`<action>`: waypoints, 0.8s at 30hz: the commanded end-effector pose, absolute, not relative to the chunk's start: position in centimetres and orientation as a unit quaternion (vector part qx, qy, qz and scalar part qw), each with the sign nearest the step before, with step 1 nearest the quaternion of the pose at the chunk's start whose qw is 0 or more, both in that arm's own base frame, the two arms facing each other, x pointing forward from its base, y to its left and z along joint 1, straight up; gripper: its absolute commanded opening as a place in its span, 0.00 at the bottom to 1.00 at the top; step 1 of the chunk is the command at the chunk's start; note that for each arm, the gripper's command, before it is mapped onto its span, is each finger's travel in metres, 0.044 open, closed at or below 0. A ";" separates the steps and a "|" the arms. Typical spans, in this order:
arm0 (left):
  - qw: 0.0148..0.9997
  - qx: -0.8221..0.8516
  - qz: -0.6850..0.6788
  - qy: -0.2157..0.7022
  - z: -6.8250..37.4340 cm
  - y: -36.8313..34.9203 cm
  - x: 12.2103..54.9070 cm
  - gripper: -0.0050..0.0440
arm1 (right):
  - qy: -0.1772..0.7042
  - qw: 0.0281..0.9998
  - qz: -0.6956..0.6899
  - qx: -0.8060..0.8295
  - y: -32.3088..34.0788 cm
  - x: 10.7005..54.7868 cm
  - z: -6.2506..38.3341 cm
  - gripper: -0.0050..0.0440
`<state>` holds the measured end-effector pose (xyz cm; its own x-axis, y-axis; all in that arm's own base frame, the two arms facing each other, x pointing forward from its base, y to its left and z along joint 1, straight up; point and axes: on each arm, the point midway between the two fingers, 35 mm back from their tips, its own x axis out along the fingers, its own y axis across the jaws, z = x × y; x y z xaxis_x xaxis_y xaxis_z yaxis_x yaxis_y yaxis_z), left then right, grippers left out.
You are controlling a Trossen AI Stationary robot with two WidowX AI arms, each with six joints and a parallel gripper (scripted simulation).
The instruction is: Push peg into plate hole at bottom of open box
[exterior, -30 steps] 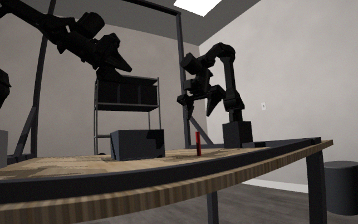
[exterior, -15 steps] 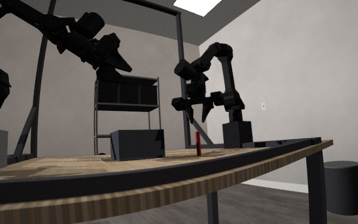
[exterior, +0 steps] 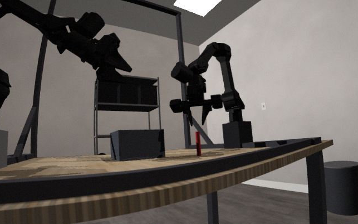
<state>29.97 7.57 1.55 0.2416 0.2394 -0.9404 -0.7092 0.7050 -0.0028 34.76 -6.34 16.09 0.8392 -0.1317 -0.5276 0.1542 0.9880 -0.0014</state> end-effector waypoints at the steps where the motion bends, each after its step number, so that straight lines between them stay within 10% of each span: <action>1: 0.756 -0.222 0.317 0.528 0.8 8.0 30.1 0.45 | 0.265 0.961 -0.075 0.020 -6.4 34.8 16.7 1.00; 24: 0.758 -0.224 0.315 0.525 -2.5 8.8 31.3 0.37 | 0.265 0.961 -0.075 0.020 -6.4 34.8 16.7 1.00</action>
<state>30.91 8.81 -2.73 0.2342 0.2456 -0.9407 -0.7148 0.6993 0.0046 34.76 -6.34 16.09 0.8392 -0.1317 -0.5276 0.1542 0.9880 -0.0014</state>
